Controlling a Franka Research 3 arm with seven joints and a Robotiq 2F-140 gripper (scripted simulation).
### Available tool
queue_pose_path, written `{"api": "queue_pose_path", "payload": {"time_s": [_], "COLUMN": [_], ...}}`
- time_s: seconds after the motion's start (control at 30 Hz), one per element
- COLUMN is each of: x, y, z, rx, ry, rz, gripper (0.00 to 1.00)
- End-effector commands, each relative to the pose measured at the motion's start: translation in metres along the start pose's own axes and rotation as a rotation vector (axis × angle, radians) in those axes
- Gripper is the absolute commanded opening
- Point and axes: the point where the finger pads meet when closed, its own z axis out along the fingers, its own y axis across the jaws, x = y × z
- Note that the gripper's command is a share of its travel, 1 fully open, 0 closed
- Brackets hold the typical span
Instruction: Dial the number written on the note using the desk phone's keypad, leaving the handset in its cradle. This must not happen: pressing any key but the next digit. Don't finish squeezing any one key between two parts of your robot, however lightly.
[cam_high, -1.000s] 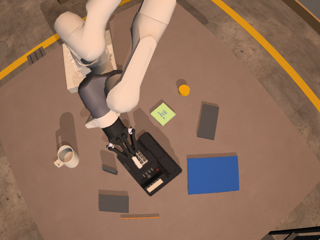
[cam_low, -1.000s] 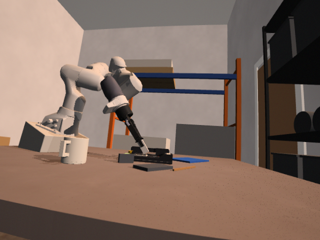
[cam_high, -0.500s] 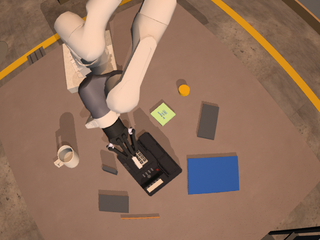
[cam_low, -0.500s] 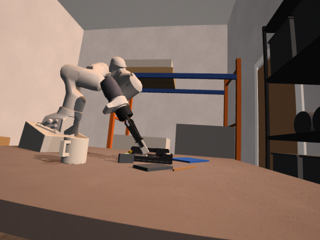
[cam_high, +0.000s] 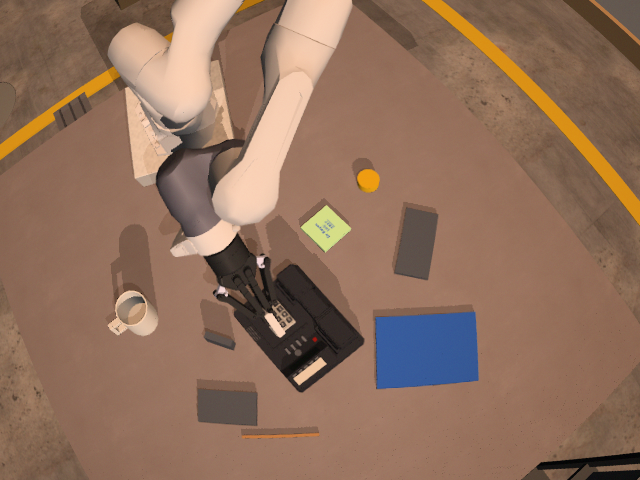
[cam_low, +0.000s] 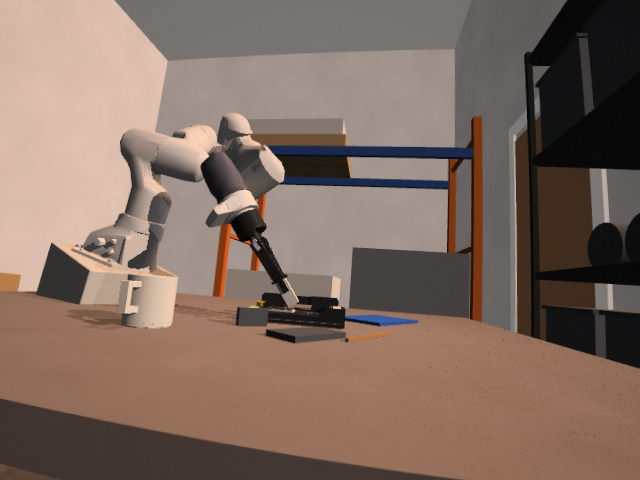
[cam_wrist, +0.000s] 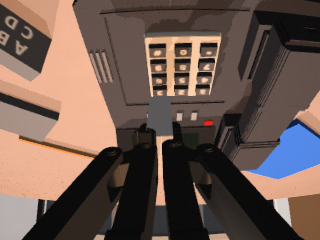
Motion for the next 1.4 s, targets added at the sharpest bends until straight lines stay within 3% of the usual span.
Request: {"api": "queue_pose_path", "payload": {"time_s": [0.0,0.33,0.77,1.37], "x": [-0.002,-0.001,0.019,0.025], "y": [0.0,0.002,0.03,0.034], "z": [-0.004,-0.006,-0.021,-0.019], "rx": [0.0,0.0,0.0,0.0], "ry": [0.003,0.003,0.003,0.003], "rz": [0.0,0.0,0.0,0.0], "gripper": [0.0,0.0,0.0,0.0]}}
